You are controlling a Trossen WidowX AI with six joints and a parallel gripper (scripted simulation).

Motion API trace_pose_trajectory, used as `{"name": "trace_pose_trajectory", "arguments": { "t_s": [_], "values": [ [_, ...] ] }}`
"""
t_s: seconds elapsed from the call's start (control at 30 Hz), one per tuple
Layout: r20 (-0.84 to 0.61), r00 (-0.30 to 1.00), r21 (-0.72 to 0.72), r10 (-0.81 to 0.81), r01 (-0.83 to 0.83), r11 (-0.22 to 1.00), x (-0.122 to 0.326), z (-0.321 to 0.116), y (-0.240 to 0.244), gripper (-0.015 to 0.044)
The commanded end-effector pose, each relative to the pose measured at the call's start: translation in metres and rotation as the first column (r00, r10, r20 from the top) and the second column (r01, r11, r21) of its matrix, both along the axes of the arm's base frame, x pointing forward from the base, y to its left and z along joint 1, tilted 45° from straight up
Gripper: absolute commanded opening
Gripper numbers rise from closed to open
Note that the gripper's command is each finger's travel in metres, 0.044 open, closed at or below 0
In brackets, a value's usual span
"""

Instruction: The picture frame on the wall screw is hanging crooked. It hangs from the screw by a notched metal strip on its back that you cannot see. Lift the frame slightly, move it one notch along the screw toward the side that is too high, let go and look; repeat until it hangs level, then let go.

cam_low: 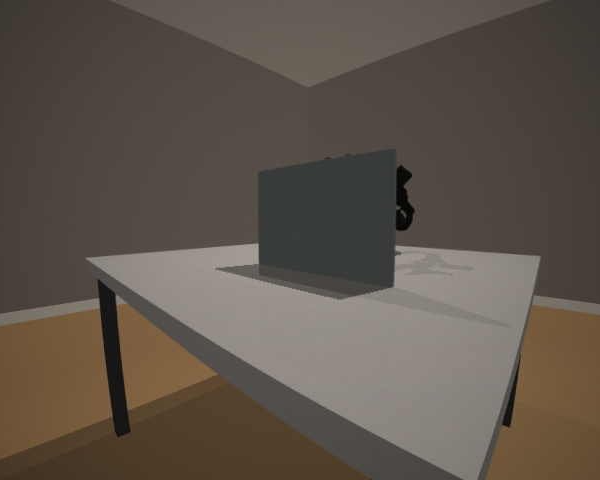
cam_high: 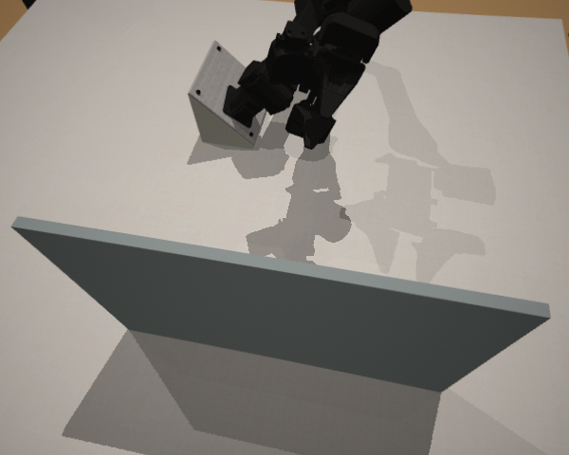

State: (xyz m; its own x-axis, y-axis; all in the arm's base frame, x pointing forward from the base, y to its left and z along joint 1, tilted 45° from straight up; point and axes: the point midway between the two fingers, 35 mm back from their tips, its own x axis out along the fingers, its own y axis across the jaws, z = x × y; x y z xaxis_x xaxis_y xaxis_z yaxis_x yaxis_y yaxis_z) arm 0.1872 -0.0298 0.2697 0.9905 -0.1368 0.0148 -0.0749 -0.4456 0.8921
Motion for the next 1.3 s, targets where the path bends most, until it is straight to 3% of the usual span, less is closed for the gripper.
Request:
{"name": "trace_pose_trajectory", "arguments": {
  "t_s": [0.0,1.27],
  "values": [
    [0.003,1.000,0.002,0.003,-0.003,1.000,-0.001,0.001,0.001,0.0260],
    [0.006,1.000,0.028,0.001,-0.001,1.000,0.014,-0.003,-0.001,0.0260]
  ]
}}
